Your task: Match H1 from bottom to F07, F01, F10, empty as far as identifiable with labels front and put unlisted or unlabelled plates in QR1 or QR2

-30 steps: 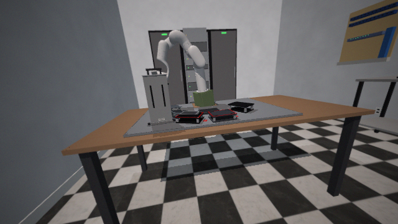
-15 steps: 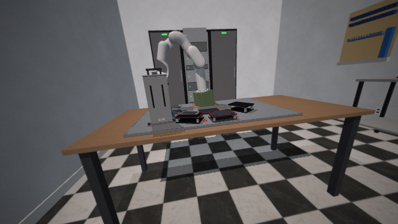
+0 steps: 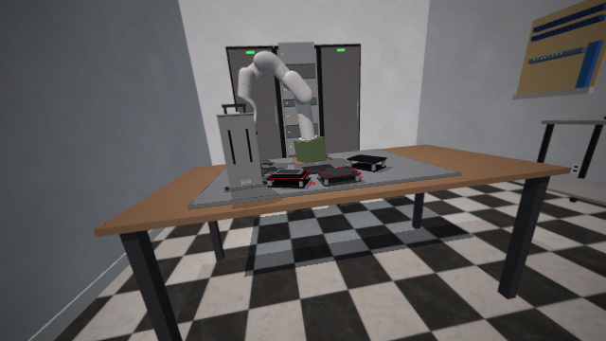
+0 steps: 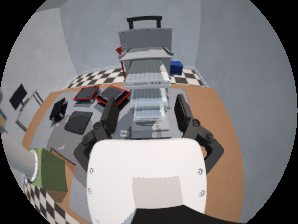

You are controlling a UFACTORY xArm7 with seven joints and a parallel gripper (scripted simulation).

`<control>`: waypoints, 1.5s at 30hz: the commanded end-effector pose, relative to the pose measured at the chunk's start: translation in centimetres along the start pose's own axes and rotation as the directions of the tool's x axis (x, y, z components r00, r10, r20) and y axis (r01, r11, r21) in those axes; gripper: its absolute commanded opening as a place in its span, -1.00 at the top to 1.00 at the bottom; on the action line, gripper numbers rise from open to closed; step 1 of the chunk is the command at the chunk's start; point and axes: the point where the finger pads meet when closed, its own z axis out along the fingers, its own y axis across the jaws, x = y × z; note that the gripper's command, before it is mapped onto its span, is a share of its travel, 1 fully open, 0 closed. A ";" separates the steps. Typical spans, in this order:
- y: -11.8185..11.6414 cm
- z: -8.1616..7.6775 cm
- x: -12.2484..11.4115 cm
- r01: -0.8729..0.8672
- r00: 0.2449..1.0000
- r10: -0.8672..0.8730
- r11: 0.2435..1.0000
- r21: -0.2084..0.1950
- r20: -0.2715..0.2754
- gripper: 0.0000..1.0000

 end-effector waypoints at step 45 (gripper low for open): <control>0.1 3.0 -2.1 0.004 1.000 -0.004 1.000 0.000 0.000 -1.00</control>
